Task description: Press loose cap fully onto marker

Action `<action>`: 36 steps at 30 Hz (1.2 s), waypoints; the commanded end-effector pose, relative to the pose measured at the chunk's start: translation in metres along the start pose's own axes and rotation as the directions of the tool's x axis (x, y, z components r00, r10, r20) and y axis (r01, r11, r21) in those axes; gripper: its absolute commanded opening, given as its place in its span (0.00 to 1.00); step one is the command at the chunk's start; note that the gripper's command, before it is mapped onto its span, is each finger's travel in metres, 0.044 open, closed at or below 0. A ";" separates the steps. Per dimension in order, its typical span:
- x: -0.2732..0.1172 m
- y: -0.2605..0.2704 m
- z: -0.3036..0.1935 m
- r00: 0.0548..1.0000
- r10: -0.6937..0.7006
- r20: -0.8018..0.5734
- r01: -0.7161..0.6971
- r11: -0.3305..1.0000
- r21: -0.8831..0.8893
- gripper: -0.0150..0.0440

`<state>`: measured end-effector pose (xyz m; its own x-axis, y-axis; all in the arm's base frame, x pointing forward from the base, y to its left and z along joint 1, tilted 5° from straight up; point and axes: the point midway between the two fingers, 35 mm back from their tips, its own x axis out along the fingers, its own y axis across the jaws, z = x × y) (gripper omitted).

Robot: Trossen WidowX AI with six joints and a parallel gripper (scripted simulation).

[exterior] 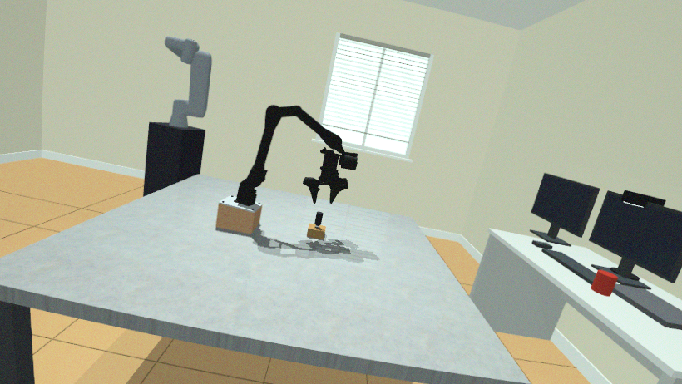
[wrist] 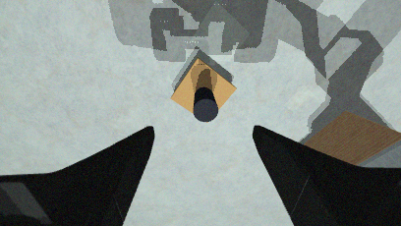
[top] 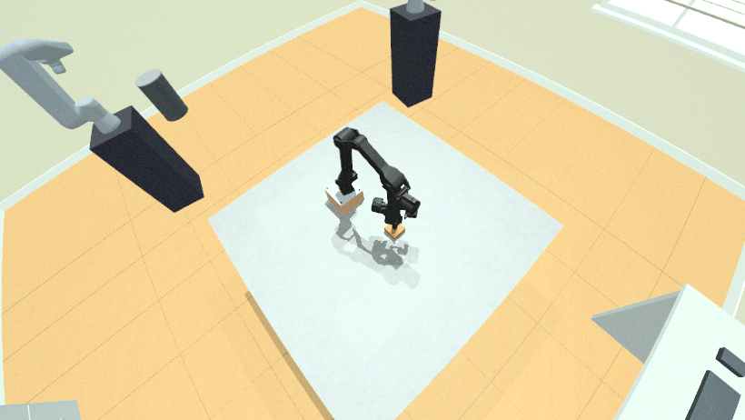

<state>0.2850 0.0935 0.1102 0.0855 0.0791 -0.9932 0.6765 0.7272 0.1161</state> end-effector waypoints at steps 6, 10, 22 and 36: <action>0.007 -0.003 0.000 1.000 -0.013 -0.008 0.005 0.758 -0.652 0.56; 0.009 -0.003 0.000 1.000 -0.012 -0.007 0.001 0.585 -0.811 0.38; 0.010 -0.003 0.000 1.000 -0.012 -0.007 0.001 0.585 -0.811 0.25; 0.030 -0.003 0.000 1.000 -0.012 -0.007 0.001 0.585 -0.811 0.25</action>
<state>0.2855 0.0934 0.0856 0.0757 0.0762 -0.9942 -0.1943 0.9791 0.0602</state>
